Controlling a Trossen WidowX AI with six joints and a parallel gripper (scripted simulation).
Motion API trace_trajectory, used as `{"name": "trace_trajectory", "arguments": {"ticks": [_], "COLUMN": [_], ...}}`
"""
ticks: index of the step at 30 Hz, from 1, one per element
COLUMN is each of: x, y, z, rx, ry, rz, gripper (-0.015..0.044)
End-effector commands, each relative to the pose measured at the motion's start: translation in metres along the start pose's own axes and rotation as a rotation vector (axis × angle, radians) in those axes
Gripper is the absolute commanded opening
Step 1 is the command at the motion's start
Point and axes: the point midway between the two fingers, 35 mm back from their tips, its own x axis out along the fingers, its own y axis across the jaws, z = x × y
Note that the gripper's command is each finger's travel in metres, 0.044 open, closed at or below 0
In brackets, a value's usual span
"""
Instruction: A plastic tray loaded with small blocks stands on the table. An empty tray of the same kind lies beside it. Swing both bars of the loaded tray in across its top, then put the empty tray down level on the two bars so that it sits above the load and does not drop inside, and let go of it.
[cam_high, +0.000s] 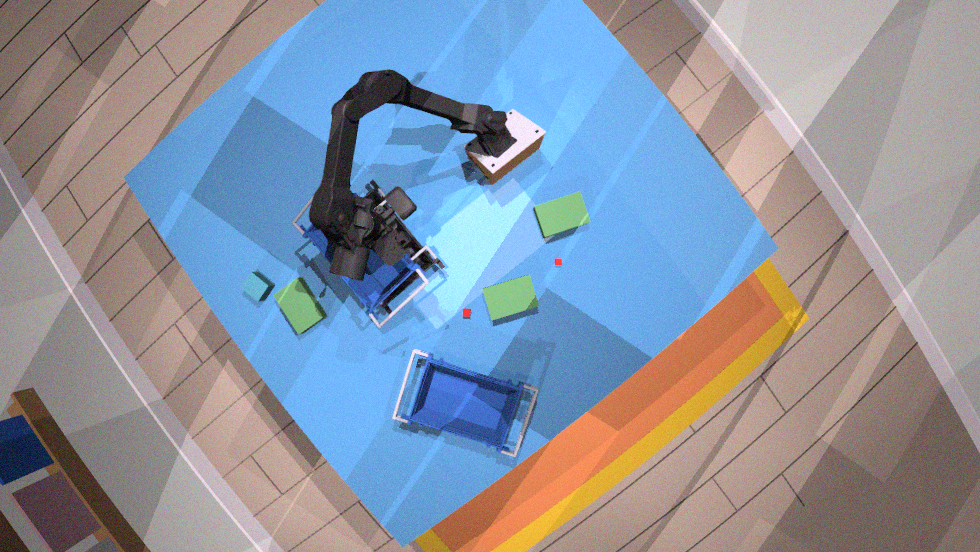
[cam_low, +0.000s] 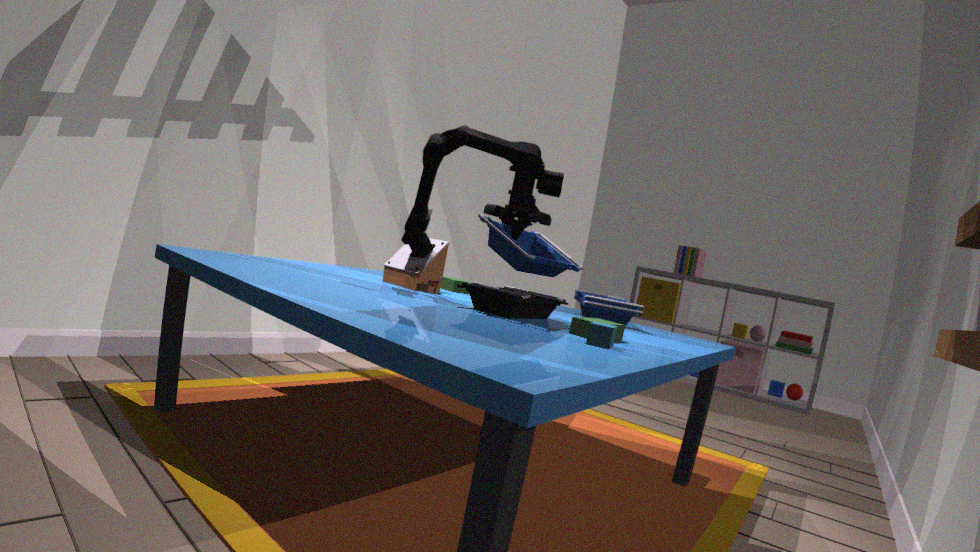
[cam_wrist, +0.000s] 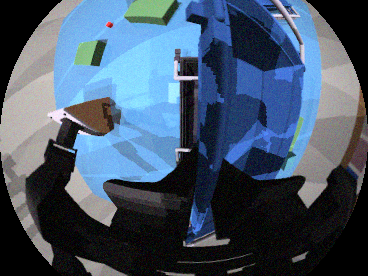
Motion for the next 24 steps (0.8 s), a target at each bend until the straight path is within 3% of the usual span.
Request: {"name": "trace_trajectory", "arguments": {"ticks": [1,24], "x": [-0.006,0.014], "y": [-0.003,-0.005], "z": [0.002,0.003], "rx": [0.007,0.007], "ry": [-0.006,-0.007], "rz": [-0.022,-0.023], "gripper": [0.0000,0.0000]}}
